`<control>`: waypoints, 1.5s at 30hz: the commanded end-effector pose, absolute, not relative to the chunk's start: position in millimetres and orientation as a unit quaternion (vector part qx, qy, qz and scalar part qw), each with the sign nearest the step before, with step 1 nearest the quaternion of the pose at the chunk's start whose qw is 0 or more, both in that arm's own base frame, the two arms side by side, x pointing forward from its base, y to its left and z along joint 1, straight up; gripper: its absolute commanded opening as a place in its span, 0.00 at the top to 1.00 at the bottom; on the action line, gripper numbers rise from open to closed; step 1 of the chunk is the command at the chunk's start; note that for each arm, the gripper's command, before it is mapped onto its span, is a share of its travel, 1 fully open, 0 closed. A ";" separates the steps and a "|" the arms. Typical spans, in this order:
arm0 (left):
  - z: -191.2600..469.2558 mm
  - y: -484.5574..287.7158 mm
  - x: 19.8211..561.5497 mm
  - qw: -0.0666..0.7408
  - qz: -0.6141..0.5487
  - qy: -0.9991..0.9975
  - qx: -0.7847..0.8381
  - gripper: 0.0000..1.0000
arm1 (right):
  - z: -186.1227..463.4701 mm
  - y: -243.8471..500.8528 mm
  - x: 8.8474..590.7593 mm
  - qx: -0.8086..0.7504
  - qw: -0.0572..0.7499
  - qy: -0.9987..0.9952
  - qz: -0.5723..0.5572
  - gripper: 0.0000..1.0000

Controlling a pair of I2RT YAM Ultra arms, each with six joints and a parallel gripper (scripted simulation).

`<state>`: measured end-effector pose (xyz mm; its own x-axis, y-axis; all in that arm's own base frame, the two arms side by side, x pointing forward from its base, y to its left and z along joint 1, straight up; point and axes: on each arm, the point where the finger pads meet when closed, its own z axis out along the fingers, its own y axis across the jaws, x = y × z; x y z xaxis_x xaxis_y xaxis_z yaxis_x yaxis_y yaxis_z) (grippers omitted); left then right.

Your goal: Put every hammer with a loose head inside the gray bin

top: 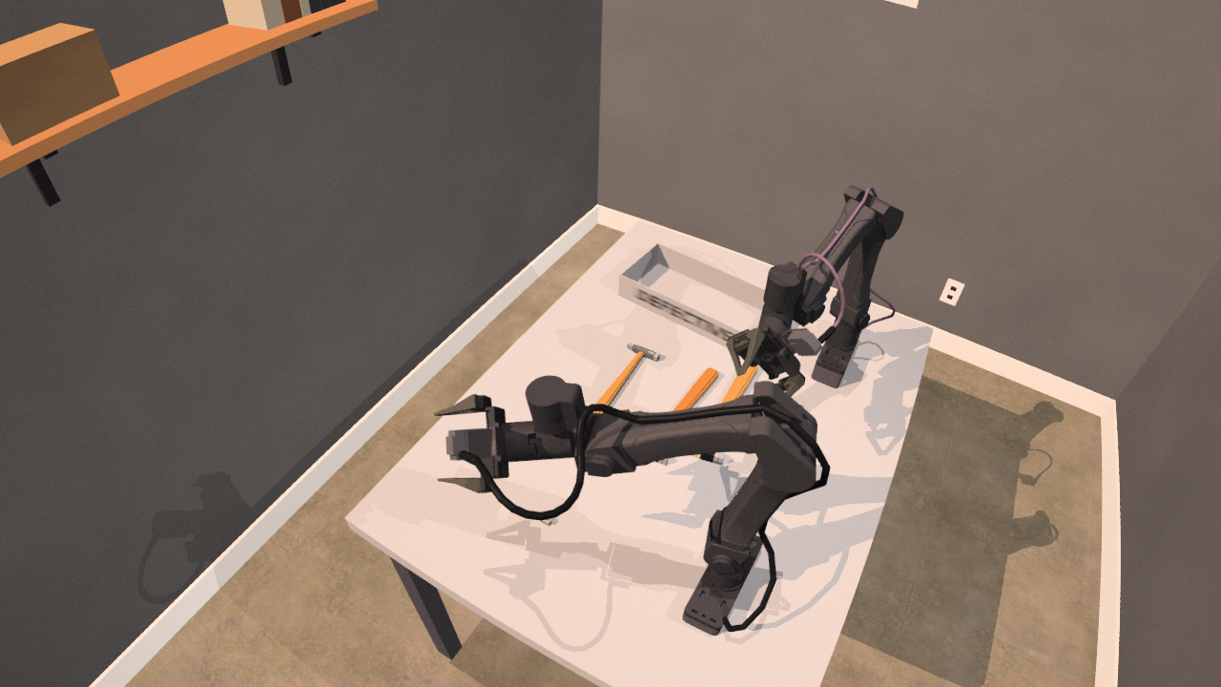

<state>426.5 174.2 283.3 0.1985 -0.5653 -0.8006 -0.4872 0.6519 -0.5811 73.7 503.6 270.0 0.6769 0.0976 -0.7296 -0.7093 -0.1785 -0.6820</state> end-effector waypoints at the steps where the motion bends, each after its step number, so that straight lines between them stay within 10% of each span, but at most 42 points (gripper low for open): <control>1: 288.2 174.2 426.5 0.657 -0.031 0.628 -0.415 0.00 | 275.6 503.3 73.6 -0.687 0.606 0.218 0.335 0.00; 18: 288.2 174.2 426.5 0.657 -0.031 0.628 -0.415 0.00 | 275.6 503.3 73.6 -0.687 0.606 0.218 0.335 0.00; 23: 258.5 154.8 435.6 0.610 -0.033 0.683 -0.401 0.57 | 243.6 504.0 94.4 -0.708 0.566 0.281 0.314 0.48; 45: 98.2 -59.3 426.9 0.286 -0.063 0.937 -0.191 0.58 | 68.4 398.7 218.8 -0.739 0.290 0.593 0.134 0.48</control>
<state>441.9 -35.7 117.1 -0.6425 -0.4598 -0.6130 -0.3543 0.8876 -0.2944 204.5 424.5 91.7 0.3577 -0.6734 -0.6469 -0.9236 -0.1527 -0.3517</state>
